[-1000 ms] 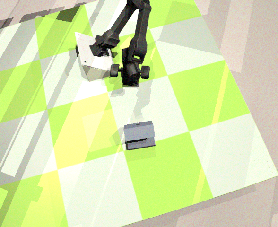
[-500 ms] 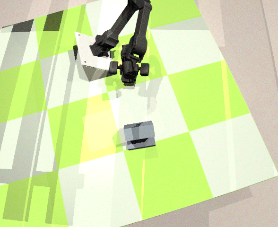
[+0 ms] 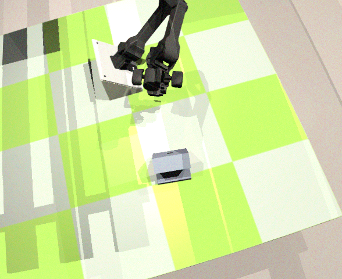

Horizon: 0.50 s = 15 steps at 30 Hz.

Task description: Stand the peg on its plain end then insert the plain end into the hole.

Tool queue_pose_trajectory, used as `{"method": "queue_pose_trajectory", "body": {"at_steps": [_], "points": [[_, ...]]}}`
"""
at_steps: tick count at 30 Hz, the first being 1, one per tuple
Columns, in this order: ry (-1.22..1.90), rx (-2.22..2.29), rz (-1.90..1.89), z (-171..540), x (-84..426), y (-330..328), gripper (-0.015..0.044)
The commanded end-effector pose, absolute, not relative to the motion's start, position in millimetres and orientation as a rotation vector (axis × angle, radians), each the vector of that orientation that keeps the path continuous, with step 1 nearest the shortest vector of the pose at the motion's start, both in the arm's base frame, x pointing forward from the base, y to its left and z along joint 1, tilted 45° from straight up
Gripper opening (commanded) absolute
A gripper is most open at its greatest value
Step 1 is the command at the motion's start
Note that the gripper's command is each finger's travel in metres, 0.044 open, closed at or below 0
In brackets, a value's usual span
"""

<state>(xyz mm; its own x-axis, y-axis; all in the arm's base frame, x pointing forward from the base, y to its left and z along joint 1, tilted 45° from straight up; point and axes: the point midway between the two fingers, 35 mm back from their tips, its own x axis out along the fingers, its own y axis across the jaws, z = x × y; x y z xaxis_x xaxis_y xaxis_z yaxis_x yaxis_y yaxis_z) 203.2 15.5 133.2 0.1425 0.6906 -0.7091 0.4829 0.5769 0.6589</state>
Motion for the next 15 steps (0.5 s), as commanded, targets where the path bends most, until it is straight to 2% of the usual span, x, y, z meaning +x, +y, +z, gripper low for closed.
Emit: {"method": "queue_pose_trajectory", "body": {"at_steps": [1, 15], "points": [[1.501, 1.030, 0.203, 134.4, 202.9, 13.2, 0.0000], [1.424, 0.923, 0.206, 122.0, 212.0, 7.9, 0.0000]]}}
